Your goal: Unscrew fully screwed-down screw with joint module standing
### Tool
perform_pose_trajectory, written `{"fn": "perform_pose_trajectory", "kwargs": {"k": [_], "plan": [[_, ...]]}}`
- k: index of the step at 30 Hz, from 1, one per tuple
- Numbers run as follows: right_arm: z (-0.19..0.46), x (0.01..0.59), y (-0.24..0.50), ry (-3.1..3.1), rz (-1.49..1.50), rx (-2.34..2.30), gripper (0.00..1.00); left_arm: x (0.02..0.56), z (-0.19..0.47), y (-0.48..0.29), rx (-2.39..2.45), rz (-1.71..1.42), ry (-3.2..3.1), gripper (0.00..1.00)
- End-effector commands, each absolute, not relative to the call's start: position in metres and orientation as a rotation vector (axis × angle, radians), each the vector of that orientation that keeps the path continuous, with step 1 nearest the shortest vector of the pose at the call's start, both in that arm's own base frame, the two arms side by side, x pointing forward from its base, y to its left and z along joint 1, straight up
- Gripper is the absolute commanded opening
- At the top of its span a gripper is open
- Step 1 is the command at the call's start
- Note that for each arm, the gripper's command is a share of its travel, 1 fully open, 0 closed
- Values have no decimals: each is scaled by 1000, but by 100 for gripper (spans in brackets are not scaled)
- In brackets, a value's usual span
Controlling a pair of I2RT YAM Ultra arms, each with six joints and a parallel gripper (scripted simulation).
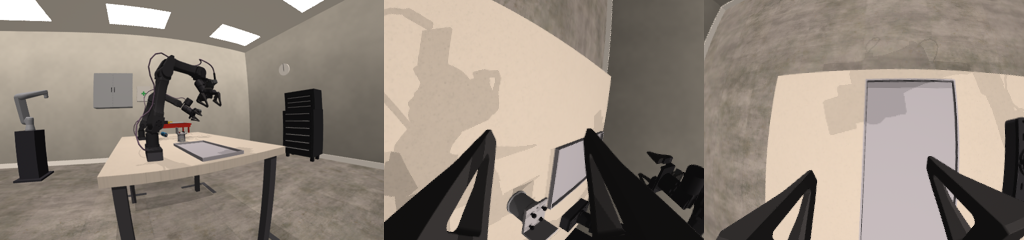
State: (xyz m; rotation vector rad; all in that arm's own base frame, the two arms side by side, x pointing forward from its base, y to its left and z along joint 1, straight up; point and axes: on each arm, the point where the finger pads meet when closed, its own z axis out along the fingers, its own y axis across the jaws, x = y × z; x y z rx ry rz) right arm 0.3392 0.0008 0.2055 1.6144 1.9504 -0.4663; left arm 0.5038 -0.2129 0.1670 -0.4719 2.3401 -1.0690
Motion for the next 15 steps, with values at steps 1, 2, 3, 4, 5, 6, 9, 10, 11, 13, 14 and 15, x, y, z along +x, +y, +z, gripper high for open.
{"fn": "perform_pose_trajectory", "kwargs": {"k": [1,2,3,4,5,6,9,10,11,13,14,15], "plan": [[210,340,0,1937,-453,1612,100,492,159,-168,-666,-971,2382,65],[210,340,0,1937,-453,1612,100,490,155,-159,-705,-950,2390,65],[210,340,0,1937,-453,1612,100,488,152,-150,-745,-929,2396,65],[210,340,0,1937,-453,1612,100,485,149,-141,-785,-908,2403,65],[210,340,0,1937,-453,1612,100,483,145,-132,-825,-887,2408,65],[210,340,0,1937,-453,1612,100,481,142,-123,-865,-865,2414,65],[210,340,0,1937,-453,1612,100,489,155,-128,-837,-881,2389,65],[210,340,0,1937,-453,1612,100,489,155,-128,-837,-881,2389,65],[210,340,0,1937,-453,1612,100,489,155,-128,-837,-881,2389,65],[210,340,0,1937,-453,1612,100,470,137,-108,-944,-823,2422,65],[210,340,0,1937,-453,1612,100,465,134,-100,-983,-802,2425,65],[210,340,0,1937,-453,1612,100,460,131,-92,-1023,-780,2428,65]]}}
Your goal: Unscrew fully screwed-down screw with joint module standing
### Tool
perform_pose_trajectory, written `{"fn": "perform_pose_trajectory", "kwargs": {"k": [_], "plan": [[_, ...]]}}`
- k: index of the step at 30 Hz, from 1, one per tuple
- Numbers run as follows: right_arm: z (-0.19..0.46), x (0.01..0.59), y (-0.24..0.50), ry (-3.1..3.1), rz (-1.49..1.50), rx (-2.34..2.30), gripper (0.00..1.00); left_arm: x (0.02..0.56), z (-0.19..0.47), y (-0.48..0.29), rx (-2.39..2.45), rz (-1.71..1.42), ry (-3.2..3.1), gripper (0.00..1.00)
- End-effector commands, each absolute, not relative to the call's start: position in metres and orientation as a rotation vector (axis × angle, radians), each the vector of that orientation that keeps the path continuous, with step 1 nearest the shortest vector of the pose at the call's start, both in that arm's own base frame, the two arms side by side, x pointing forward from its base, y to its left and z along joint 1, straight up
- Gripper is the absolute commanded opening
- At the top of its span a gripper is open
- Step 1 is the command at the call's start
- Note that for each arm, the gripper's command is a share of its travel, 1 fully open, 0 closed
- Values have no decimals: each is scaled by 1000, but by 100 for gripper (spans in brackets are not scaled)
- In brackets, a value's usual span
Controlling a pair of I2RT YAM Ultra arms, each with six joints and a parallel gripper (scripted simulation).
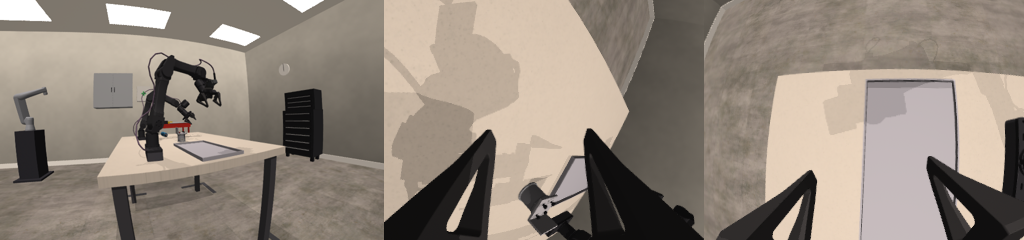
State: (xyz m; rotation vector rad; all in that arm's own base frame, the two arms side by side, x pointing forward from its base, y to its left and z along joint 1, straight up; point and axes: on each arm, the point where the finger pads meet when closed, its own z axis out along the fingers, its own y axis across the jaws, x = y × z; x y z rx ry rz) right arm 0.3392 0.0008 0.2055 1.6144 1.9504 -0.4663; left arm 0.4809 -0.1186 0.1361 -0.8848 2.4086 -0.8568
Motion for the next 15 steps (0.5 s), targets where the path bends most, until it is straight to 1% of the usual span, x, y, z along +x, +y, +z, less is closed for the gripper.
{"fn": "perform_pose_trajectory", "kwargs": {"k": [1,8,13,15], "plan": [[210,340,0,1937,-453,1612,100,455,128,-84,-1062,-758,2430,65],[210,340,0,1937,-453,1612,100,419,109,-29,-1337,-596,2428,65],[210,340,0,1937,-453,1612,100,427,118,-29,-1322,-608,2408,65],[210,340,0,1937,-453,1612,100,405,105,-18,-1414,-549,2424,65]]}}
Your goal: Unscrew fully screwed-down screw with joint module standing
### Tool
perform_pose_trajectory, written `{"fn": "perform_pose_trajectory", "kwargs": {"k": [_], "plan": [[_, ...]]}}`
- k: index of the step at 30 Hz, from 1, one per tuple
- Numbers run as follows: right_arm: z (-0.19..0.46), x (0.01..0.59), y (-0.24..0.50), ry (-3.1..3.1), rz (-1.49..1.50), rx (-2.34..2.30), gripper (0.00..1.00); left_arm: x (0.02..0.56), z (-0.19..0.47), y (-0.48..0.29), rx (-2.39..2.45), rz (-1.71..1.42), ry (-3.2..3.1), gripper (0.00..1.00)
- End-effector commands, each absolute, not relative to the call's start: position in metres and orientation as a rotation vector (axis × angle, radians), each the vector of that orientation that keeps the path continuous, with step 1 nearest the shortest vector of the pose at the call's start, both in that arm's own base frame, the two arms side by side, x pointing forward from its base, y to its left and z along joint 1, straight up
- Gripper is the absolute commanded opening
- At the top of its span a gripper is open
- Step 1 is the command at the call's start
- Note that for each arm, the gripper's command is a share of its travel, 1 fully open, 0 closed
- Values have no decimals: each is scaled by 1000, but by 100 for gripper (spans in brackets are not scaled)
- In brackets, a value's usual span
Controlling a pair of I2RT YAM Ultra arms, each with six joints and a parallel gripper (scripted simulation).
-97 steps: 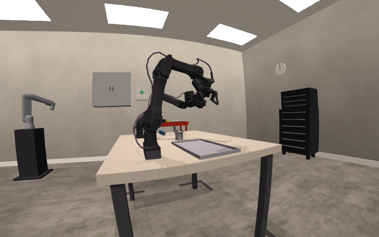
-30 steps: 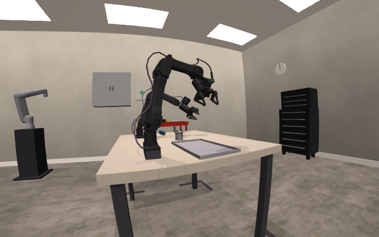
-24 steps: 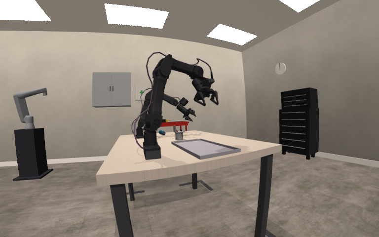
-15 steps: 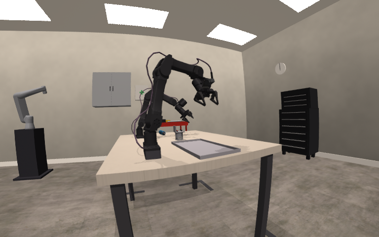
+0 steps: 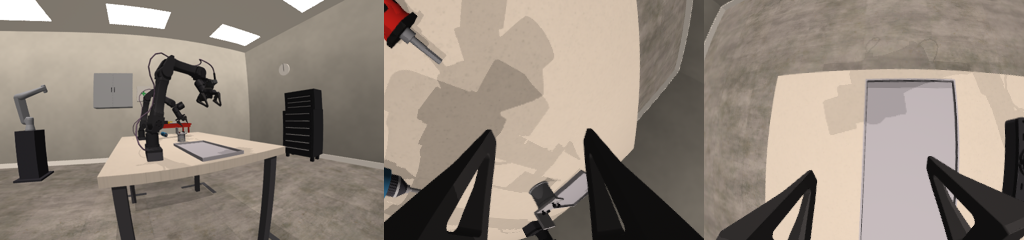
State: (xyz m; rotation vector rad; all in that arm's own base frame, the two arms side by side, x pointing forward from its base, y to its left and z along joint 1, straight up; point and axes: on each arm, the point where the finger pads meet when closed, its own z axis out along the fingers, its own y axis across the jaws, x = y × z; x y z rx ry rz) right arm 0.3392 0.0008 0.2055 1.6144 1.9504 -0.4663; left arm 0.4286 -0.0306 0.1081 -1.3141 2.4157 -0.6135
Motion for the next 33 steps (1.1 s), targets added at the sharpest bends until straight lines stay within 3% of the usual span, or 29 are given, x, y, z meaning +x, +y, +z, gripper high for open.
{"fn": "perform_pose_trajectory", "kwargs": {"k": [1,10,15,27,33], "plan": [[210,340,0,1937,-453,1612,100,397,104,-12,-1452,-526,2421,65],[210,340,0,1937,-453,1612,100,332,87,41,-1789,-300,2367,65],[210,340,0,1937,-453,1612,100,333,87,41,-1787,-302,2365,65],[210,340,0,1937,-453,1612,100,231,77,82,-2203,17,2243,65],[210,340,0,1937,-453,1612,100,243,87,84,-2166,-11,2226,65]]}}
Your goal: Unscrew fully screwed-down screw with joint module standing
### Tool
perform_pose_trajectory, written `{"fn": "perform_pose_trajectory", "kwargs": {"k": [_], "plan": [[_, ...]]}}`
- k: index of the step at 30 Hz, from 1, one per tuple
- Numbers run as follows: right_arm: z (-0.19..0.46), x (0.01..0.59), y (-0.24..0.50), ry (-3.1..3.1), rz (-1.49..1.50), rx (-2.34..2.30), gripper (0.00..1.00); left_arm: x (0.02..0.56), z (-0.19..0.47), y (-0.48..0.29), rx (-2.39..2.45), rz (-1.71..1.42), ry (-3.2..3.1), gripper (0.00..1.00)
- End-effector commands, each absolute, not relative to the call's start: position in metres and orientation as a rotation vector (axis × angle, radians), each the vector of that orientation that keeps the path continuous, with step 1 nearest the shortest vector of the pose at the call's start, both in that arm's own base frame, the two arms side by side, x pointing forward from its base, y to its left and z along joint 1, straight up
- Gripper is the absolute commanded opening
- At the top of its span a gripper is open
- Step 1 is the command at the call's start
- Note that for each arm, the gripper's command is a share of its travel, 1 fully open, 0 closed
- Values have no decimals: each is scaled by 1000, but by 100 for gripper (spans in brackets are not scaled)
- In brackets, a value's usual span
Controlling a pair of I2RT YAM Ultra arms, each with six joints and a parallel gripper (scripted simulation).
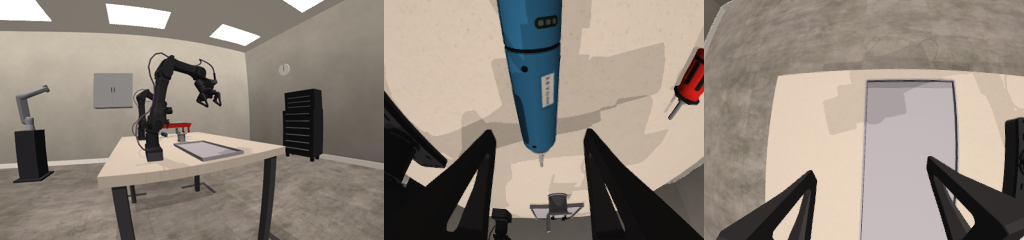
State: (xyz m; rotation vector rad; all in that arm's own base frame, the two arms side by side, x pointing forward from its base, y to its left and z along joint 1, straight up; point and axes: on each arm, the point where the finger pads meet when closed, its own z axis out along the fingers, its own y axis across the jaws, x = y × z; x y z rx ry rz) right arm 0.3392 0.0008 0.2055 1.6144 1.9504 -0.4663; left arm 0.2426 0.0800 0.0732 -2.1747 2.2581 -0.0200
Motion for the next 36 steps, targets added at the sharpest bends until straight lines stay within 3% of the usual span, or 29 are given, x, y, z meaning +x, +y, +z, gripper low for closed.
{"fn": "perform_pose_trajectory", "kwargs": {"k": [1,16,17,33,34,36], "plan": [[210,340,0,1937,-453,1612,100,243,87,84,-2165,-10,2227,65],[210,340,0,1937,-453,1612,100,241,88,84,-2172,3,2231,65],[211,340,-1,1932,-458,1607,93,241,88,84,-2172,3,2231,65],[210,340,1,1941,-450,1615,93,241,88,84,-2172,3,2231,65],[210,340,1,1941,-450,1615,86,241,88,84,-2172,3,2231,65],[210,340,1,1941,-450,1615,86,241,88,84,-2172,3,2231,65]]}}
